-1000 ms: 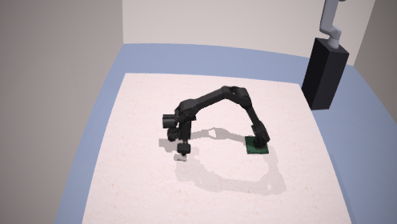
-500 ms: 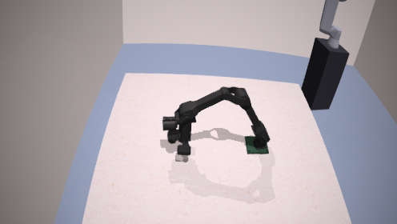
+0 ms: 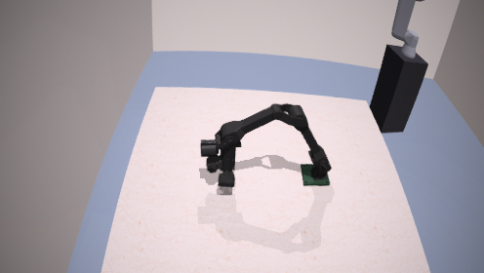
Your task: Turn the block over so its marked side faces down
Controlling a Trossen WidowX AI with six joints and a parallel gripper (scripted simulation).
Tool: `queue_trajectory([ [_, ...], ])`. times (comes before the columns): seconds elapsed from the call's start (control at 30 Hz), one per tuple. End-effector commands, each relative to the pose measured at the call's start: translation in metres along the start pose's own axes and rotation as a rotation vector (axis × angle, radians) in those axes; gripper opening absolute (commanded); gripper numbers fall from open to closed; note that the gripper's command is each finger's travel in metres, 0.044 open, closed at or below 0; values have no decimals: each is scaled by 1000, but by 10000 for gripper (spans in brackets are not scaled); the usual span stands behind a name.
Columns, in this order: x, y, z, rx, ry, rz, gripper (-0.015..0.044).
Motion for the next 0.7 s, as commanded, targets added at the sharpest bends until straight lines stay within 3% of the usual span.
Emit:
queue_trajectory([
  [0.0,0,1,1,4,-3,0,51],
  [0.1,0,-3,1,4,-3,0,0],
  [0.27,0,-28,0,4,-3,0,0],
  [0.67,-1,-26,1,11,-5,-75,0],
])
Point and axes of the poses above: the point midway between the two fingers, 35 mm back from their tips, its own y axis out along the fingers, its own z axis across the jaws, x = y × z, the point moved 4 cm from there along -y, back along the fingers, and after that the axes turned 6 degrees about y, right-handed, at the moved point
